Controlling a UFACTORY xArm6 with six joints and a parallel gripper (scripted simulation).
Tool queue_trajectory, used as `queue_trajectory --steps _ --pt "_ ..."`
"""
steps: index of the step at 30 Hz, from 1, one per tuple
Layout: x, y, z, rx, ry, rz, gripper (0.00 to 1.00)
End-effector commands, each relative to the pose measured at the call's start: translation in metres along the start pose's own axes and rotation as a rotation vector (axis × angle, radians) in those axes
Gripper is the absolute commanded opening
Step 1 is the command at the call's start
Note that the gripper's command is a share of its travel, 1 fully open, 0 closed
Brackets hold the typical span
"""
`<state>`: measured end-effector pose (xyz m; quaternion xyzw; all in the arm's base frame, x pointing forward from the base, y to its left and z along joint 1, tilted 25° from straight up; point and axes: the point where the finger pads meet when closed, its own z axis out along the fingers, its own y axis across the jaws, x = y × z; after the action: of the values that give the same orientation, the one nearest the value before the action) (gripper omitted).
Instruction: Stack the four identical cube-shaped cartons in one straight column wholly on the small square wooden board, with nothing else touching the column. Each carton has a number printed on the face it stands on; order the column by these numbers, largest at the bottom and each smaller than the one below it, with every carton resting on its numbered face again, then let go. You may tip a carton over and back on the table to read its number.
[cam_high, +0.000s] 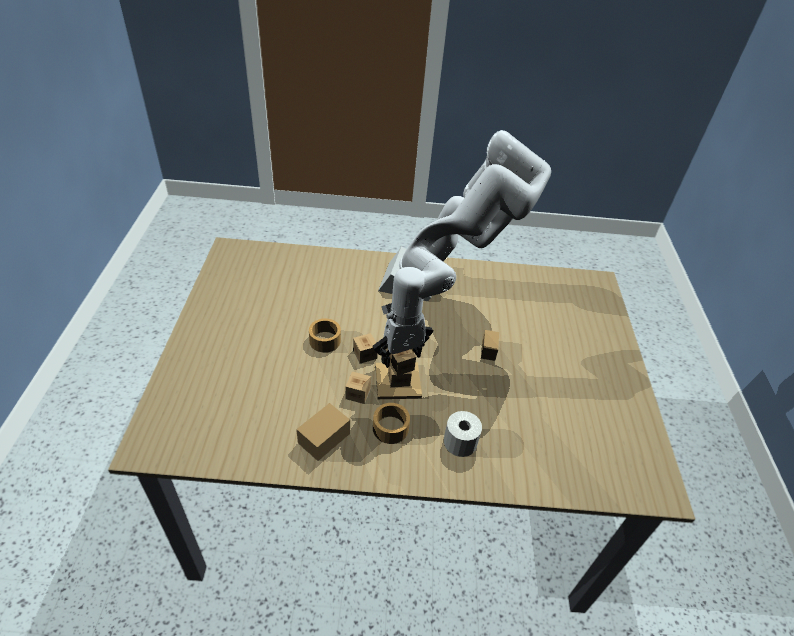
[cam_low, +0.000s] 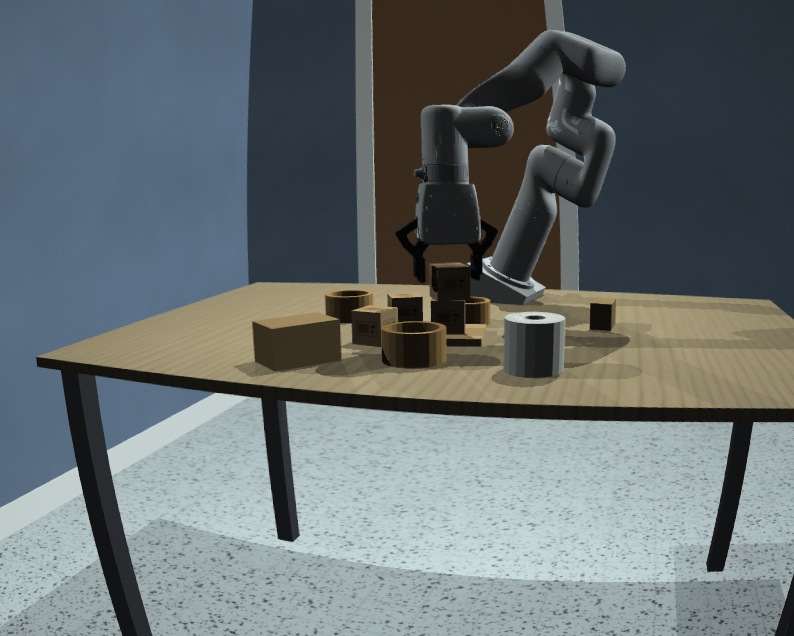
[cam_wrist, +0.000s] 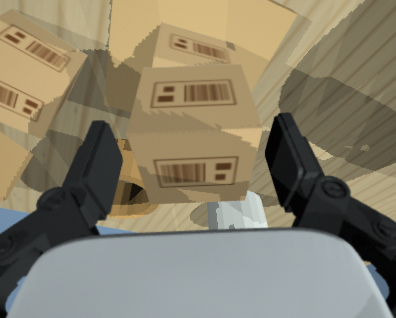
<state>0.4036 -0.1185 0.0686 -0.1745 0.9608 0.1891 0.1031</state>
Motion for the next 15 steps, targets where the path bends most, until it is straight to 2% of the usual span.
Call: queue_trajectory --steps 1,7,9,12,14,15 --pt "-0.001 -0.001 -0.001 0.003 -0.002 -0.001 1.00" --pt "-0.001 -0.001 -0.002 0.003 -0.002 -0.001 1.00" --pt "-0.001 -0.001 -0.015 0.003 -0.002 -0.001 1.00" --pt "0.000 -0.001 -0.052 0.005 -0.001 0.000 1.00" --pt "0.000 -0.001 -0.052 0.005 -0.001 0.000 1.00" --pt "0.000 0.000 -0.060 0.005 -0.001 0.000 1.00"
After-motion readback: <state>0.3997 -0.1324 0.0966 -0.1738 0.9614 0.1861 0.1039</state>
